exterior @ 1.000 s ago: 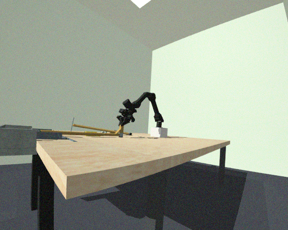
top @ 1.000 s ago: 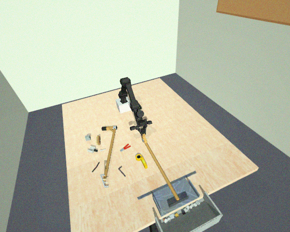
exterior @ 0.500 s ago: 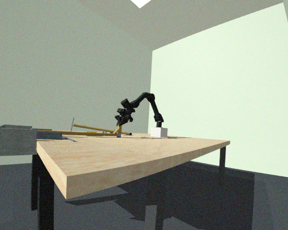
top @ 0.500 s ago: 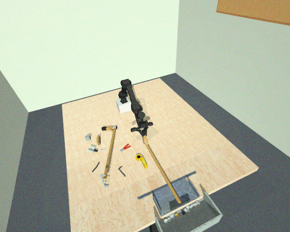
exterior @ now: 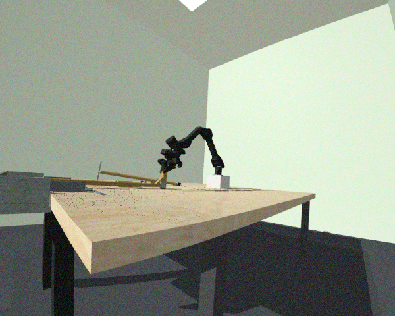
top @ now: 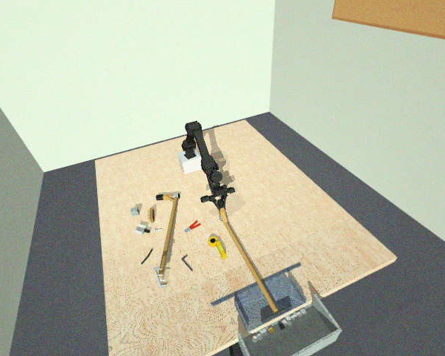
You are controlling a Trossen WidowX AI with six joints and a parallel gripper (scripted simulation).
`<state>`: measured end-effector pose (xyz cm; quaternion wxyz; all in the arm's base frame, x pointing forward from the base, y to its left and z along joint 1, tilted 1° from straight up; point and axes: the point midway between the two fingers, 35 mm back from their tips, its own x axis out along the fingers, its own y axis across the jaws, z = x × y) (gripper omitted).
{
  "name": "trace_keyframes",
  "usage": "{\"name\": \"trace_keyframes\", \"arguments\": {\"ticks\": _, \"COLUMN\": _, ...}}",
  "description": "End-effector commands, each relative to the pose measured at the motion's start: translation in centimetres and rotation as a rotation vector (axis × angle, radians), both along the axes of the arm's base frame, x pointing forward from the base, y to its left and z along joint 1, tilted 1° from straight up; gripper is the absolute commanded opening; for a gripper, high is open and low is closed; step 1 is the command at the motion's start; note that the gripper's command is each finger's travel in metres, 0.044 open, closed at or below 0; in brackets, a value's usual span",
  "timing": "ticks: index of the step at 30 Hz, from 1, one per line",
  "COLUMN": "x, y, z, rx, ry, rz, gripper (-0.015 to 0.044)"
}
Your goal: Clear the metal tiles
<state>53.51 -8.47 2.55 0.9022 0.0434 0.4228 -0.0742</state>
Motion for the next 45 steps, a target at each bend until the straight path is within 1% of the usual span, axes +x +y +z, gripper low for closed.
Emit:
{"name": "trace_keyframes", "arguments": {"ticks": 1, "x": -0.1, "y": 0.0, "z": 0.1, "rx": -0.001, "ry": -0.005, "rz": -0.001, "gripper": 0.0}}
{"name": "trace_keyframes", "arguments": {"ticks": 45, "x": -4.8, "y": 0.9, "z": 0.9, "rx": -0.001, "ry": -0.006, "rz": -0.002, "gripper": 0.0}}
